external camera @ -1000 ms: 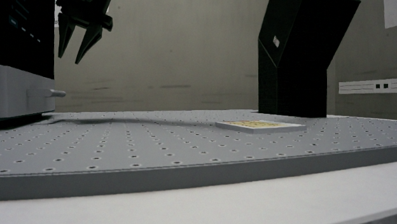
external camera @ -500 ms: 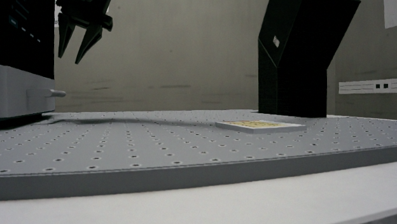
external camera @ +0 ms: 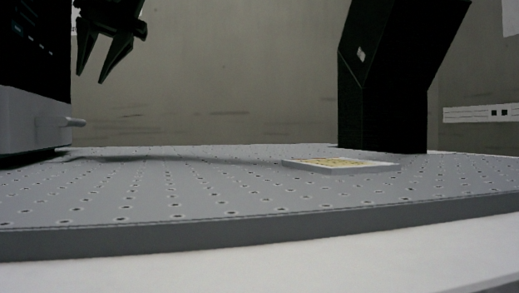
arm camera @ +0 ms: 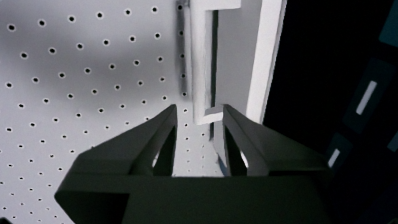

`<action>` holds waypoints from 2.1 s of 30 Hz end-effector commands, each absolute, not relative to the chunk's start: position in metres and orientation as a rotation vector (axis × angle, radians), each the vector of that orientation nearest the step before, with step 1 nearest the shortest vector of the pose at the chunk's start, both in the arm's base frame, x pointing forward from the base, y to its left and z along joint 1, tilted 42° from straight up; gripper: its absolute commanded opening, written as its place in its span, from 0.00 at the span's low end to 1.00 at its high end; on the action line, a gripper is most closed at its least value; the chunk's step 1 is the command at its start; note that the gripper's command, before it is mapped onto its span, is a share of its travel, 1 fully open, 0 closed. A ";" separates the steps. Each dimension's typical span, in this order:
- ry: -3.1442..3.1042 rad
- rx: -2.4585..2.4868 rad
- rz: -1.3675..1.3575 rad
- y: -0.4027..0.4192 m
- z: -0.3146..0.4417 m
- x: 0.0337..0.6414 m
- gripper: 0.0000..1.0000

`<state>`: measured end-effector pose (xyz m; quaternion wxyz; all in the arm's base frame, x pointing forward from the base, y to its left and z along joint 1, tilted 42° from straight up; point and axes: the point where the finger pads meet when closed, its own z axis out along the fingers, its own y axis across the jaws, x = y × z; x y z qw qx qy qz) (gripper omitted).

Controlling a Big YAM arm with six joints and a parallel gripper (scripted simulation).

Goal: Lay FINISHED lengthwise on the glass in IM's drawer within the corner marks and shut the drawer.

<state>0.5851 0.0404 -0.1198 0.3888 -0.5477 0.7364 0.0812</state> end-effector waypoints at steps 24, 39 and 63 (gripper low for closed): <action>1.846 -1.403 0.199 0.060 -0.131 0.603 0.31; 1.846 -1.403 0.200 0.070 -0.143 0.611 0.31; 1.847 -1.403 0.202 0.087 -0.164 0.624 0.31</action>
